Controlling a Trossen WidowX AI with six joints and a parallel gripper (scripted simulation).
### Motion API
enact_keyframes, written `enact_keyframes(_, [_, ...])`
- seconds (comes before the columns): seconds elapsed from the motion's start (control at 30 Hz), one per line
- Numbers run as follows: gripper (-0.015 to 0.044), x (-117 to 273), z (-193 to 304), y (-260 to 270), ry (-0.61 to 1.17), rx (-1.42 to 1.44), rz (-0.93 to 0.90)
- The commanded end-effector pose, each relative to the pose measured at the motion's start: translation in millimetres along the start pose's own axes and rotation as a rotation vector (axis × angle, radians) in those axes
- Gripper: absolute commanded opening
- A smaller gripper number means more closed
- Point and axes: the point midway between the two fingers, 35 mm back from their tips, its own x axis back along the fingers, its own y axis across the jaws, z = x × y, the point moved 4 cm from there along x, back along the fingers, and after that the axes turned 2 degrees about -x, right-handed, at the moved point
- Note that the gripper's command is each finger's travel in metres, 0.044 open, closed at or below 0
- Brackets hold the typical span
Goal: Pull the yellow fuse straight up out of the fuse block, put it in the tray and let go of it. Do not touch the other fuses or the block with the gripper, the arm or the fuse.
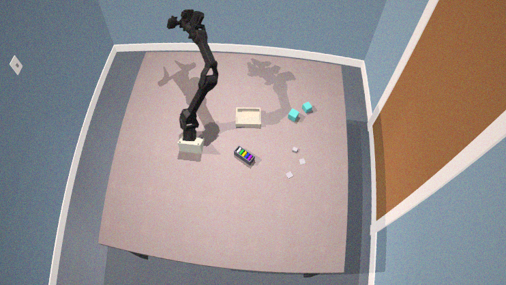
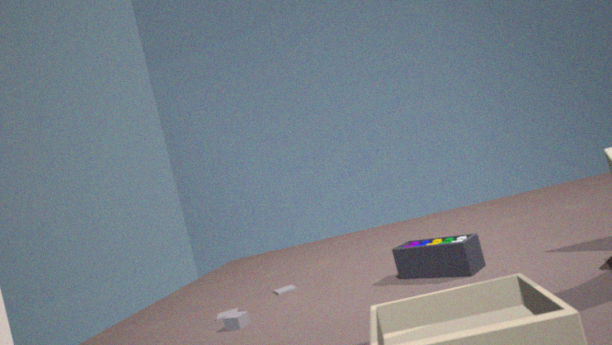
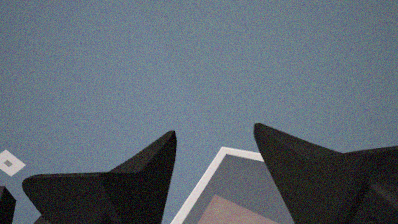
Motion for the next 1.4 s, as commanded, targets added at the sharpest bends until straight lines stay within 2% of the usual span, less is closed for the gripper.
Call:
enact_keyframes(0.0, [0.0259,0,1,0,0.002,0.000,0.002])
enact_keyframes(0.27, [0.0060,-28,54,-32,0.175,0.013,0.168])
enact_keyframes(0.63, [0.0060,-36,122,-103,0.380,-0.028,0.430])
enact_keyframes(1.0, [0.0060,-10,171,-176,0.516,-0.116,0.682])
enact_keyframes(1.17, [0.0060,27,199,-229,0.575,-0.235,0.884])
enact_keyframes(1.37, [0.0060,95,225,-288,0.600,-0.412,1.158])
